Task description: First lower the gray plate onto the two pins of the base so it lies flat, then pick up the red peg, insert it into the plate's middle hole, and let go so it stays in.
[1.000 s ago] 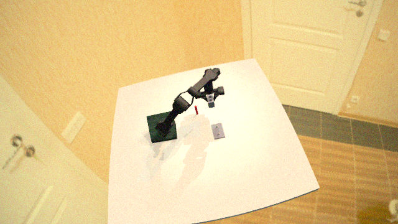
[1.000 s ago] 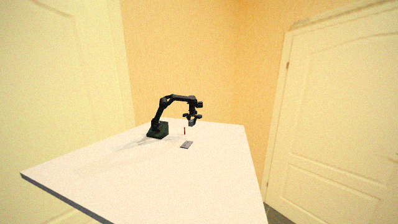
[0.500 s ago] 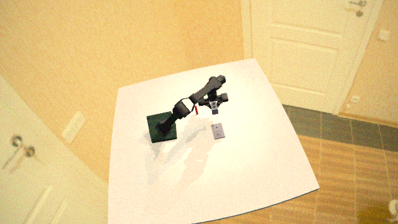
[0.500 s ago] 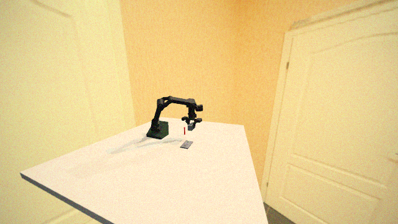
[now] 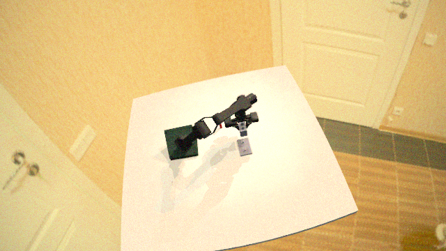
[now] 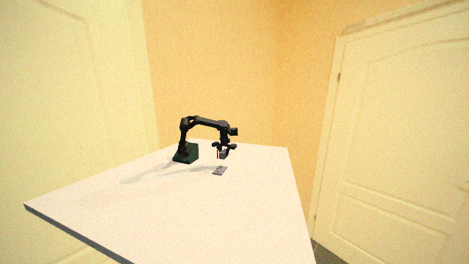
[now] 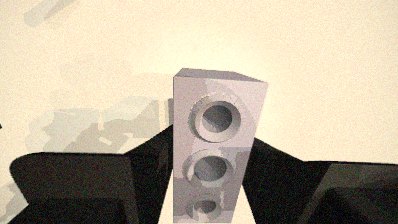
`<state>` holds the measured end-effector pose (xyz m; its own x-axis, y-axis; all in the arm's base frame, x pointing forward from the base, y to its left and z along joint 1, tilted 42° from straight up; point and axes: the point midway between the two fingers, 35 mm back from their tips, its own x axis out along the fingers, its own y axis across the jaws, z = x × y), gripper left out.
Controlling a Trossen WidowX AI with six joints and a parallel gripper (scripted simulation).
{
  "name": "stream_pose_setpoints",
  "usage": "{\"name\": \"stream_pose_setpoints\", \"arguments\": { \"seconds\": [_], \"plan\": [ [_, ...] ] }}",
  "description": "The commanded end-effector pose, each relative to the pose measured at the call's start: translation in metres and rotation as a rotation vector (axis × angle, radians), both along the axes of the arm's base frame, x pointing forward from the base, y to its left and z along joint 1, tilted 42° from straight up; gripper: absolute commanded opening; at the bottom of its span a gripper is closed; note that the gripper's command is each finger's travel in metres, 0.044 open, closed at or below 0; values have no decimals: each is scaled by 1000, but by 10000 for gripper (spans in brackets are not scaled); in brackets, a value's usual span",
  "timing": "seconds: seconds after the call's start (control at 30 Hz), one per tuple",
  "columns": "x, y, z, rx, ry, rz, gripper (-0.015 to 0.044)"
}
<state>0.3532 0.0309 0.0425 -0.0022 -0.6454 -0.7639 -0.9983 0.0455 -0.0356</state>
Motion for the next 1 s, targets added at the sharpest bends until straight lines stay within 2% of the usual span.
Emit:
{"name": "stream_pose_setpoints", "arguments": {
  "seconds": [0.0, 0.53, 0.97],
  "plan": [
    [-1, -13, 2, -8, 6, 4, 0],
    [-9, -64, 13, -25, 28, 23, 0],
    [-10, -66, 14, -26, 29, 23, 0]
  ]
}}
